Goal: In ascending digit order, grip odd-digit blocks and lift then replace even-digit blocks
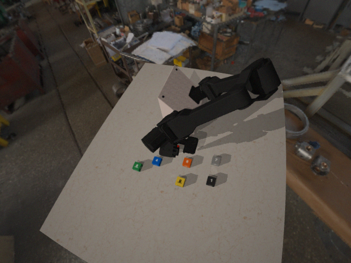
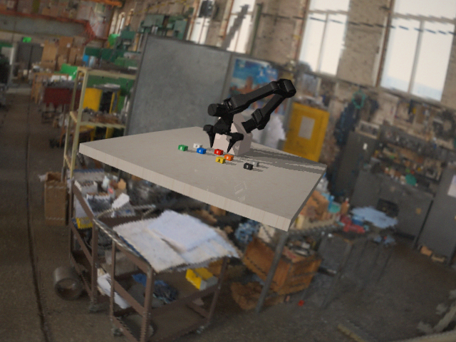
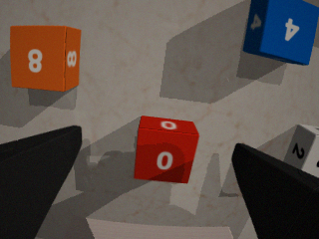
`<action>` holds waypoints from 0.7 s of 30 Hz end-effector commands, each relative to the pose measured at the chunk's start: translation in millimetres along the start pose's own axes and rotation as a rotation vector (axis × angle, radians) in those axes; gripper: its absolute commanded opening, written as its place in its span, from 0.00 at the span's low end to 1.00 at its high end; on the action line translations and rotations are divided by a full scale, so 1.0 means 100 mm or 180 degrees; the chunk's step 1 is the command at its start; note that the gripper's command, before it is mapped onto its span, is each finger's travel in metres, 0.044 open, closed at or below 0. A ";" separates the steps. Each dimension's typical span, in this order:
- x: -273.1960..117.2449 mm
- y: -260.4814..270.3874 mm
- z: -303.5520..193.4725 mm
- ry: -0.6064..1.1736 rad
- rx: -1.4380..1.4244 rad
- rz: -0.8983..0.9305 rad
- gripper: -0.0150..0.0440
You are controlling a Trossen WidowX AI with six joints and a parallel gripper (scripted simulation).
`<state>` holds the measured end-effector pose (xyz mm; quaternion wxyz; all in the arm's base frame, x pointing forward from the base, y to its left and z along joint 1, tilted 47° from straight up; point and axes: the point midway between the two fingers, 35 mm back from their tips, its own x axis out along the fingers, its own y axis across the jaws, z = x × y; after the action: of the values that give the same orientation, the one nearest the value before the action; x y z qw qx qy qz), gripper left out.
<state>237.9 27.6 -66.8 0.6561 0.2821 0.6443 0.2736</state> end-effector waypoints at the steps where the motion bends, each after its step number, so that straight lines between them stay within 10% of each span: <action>1: 0.08 0.01 -0.04 0.0029 0.0033 0.0024 0.93; 6: 0.13 0.01 -0.04 0.0029 0.0032 0.0027 0.93; 16: 0.13 0.01 -0.04 0.0029 0.0032 0.0027 0.49; 21: 0.13 0.01 -0.04 0.0029 0.0032 0.0027 0.46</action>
<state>234.4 37.6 -75.1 0.6518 0.2843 0.6472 0.2748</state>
